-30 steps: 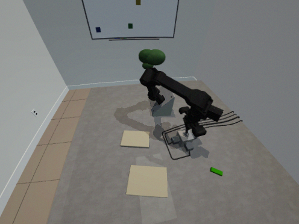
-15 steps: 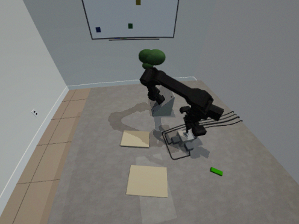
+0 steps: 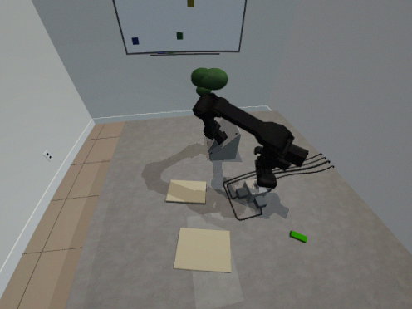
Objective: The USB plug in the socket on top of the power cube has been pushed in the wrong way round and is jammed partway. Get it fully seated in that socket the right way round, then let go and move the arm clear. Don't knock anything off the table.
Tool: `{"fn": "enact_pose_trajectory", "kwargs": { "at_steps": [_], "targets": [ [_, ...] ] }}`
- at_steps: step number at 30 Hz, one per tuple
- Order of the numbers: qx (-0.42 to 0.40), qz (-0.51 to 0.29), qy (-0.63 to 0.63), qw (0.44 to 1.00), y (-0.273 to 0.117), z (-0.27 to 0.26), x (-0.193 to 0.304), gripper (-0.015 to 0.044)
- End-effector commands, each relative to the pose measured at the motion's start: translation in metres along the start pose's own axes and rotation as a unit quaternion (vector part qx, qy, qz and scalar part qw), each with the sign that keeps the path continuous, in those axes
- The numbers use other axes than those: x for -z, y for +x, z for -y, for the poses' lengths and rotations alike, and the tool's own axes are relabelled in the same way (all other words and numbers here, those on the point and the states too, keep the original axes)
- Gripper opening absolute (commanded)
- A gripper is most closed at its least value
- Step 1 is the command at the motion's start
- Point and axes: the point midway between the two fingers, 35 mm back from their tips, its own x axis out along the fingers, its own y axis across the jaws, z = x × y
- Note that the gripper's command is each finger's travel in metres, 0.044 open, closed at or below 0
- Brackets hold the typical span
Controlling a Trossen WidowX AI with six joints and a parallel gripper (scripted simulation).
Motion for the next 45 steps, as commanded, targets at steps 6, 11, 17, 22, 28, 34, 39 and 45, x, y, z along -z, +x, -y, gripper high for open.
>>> {"fn": "enact_pose_trajectory", "kwargs": {
  "at_steps": [6, 11, 17, 22, 28, 34, 39, 45],
  "targets": [
    [0.0, -0.001, 0.11, 0.994, 0.0002, -0.0004, 0.0003, 0.0],
    [0.0, -0.001, 0.175, 0.985, 0.0002, -0.0004, 0.0003, 0.0],
    [0.0, -0.001, 0.252, 0.968, 0.0002, -0.0004, 0.0003, 0.0],
    [0.0, -0.001, 0.315, 0.949, 0.0002, -0.0004, 0.0003, 0.0],
    [0.0, -0.001, 0.388, 0.922, 0.0002, -0.0004, 0.0003, 0.0],
    [0.0, -0.001, 0.459, 0.888, 0.0002, -0.0004, 0.0003, 0.0],
    [0.0, -0.001, 0.516, 0.856, 0.0002, -0.0004, 0.0003, 0.0],
    [0.0, -0.001, 0.582, 0.813, 0.0002, -0.0004, 0.0003, 0.0]
  ]
}}
